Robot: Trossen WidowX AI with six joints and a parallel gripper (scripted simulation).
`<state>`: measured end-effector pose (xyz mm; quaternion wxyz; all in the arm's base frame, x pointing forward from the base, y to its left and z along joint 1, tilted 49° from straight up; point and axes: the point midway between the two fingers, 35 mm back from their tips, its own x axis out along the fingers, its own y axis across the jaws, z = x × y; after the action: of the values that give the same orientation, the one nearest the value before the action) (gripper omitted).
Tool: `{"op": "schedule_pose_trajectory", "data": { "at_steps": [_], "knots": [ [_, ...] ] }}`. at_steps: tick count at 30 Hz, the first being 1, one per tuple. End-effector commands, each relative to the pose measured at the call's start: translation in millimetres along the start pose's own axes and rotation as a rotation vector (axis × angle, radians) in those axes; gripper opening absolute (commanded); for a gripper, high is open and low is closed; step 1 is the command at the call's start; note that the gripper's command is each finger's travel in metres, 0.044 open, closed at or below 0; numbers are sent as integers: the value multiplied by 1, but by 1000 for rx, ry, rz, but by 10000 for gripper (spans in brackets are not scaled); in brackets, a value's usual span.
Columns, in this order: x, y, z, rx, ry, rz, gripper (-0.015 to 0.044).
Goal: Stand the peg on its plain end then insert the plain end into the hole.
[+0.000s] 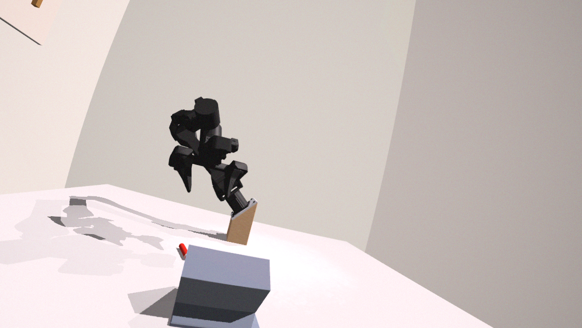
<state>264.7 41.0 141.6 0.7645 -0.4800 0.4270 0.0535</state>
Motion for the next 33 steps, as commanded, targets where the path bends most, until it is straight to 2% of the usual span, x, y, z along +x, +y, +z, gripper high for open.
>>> {"op": "schedule_pose_trajectory", "data": {
  "at_steps": [1, 16, 33],
  "knots": [
    [12, -3, -5, 18, 116, 4, 440],
    [60, -12, -32, 29, 593, -29, 440],
    [80, -13, -43, 27, 611, -29, 440]
  ]
}}
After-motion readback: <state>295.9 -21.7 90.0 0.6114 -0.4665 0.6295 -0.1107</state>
